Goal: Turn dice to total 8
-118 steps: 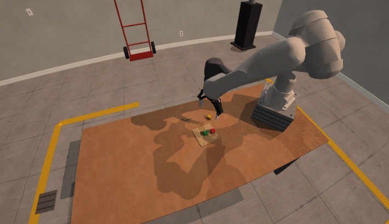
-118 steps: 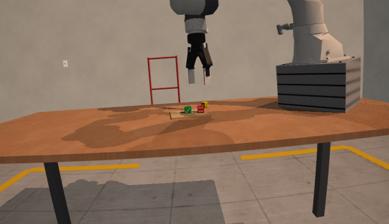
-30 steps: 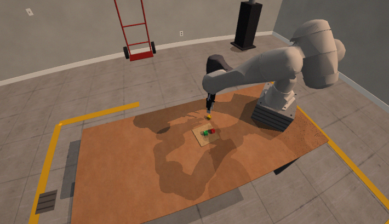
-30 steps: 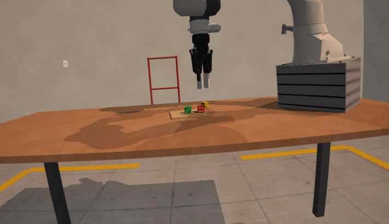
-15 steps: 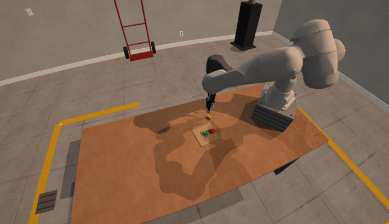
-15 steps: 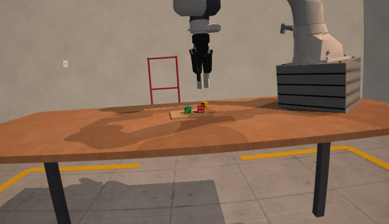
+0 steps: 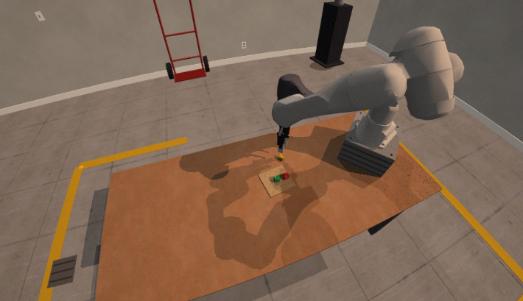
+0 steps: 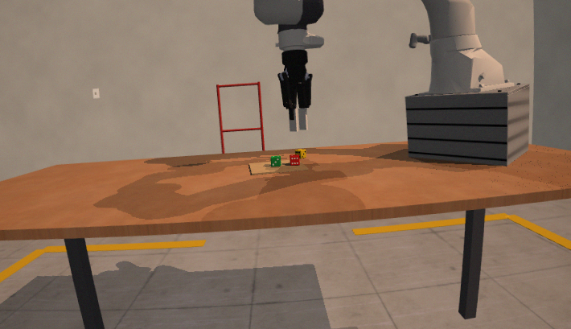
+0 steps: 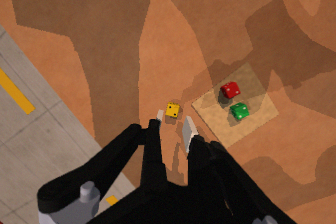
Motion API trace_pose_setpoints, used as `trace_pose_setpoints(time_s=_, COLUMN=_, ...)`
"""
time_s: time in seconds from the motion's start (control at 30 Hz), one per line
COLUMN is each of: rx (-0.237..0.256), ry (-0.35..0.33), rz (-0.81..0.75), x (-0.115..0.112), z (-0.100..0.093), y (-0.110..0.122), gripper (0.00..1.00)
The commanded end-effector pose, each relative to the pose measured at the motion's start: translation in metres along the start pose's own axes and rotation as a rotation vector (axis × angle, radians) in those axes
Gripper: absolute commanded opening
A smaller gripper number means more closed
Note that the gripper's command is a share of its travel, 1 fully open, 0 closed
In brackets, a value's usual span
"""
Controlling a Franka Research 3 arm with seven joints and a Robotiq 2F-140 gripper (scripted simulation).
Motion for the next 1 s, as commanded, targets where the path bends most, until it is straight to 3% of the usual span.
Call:
trace_pose_setpoints(time_s=0.0, rx=0.0, ry=-0.002, rz=0.004, x=-0.001, z=0.002, y=0.0, gripper=0.25)
trace_pose_setpoints(time_s=0.97, rx=0.0, ry=-0.002, rz=0.004, x=-0.001, z=0.04, y=0.0, gripper=0.25)
Point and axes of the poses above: the point where the finger pads meet when closed, its own z axis out along the fingers, its own y axis across the jaws, x = y × z, the point moved 1 cm from there along -z, back along the fingers
